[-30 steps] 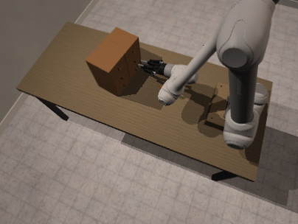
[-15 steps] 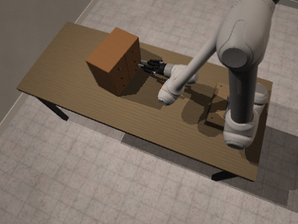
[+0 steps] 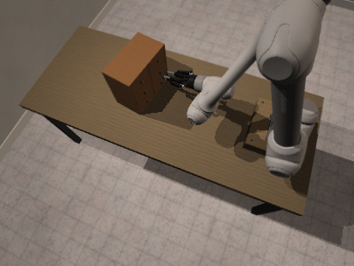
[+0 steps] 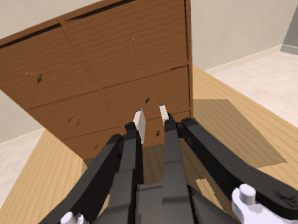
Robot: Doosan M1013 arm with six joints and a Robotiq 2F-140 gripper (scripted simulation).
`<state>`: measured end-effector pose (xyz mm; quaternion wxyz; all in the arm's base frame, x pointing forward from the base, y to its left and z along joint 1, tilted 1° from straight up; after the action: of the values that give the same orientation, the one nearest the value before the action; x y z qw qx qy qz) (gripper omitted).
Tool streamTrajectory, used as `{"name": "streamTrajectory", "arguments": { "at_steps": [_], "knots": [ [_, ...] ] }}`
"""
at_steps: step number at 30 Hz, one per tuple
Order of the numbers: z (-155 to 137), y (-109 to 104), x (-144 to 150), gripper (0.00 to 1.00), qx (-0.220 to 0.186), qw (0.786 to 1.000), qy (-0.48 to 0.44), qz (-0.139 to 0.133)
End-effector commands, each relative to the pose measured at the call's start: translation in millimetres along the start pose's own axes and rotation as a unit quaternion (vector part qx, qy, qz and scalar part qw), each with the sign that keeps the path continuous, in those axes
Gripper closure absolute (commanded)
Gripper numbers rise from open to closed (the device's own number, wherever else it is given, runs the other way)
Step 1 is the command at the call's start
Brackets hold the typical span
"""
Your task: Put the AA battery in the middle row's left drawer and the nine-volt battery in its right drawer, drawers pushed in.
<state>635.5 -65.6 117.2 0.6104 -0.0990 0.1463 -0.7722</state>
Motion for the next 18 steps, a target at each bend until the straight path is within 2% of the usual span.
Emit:
{"name": "streamTrajectory", "arguments": {
  "at_steps": [1, 18],
  "knots": [
    [2, 4, 0, 0.8, 0.0, 1.0, 0.0, 0.0],
    [10, 26, -1, 0.8, 0.0, 1.0, 0.0, 0.0]
  ]
}}
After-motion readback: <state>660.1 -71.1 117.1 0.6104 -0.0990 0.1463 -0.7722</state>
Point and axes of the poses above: the point where the finger pads meet when closed, its own y axis out along the fingers, its own x axis across the jaws, z = x × y, the point moved 9 cm from there along -y, back along the fingers, and after that the axes turned 3 degrees about y, right-handed, at the moved point
